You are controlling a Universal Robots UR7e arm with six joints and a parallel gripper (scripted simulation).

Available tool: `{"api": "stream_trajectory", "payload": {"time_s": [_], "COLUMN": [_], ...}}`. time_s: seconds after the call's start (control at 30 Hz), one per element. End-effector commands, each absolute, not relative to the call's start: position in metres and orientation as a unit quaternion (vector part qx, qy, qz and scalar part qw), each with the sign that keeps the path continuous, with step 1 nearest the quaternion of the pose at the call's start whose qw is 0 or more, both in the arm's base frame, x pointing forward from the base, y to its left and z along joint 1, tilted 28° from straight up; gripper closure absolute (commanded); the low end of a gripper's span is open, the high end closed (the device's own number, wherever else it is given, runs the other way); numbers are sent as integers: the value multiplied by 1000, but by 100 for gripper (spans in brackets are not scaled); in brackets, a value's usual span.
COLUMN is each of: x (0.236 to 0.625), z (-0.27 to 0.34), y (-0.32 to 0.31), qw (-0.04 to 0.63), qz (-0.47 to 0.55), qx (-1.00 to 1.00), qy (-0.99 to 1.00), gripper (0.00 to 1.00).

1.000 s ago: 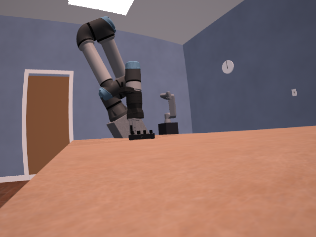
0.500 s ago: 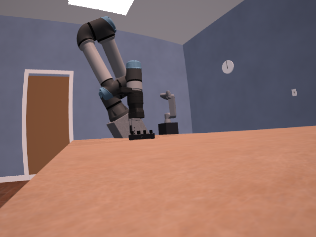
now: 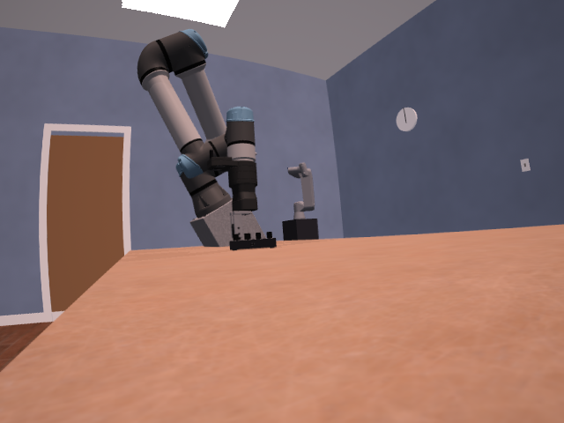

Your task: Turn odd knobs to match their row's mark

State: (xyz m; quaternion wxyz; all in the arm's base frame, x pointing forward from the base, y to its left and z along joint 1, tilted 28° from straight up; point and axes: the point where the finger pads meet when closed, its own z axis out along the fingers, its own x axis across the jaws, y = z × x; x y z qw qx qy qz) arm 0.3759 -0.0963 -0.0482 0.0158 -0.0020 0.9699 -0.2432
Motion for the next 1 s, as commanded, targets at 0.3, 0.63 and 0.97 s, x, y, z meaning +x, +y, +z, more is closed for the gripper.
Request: {"api": "stream_trajectory", "payload": {"time_s": [0.3,0.63,0.97], "x": [376,376,376], "z": [-48,-48,-48], "y": [-96,-96,-96], "qw": [42,57,65], "qz": [-241,-238,-236], "qx": [109,169,200], "qy": [963,955,949], "gripper": [70,70,70]}}
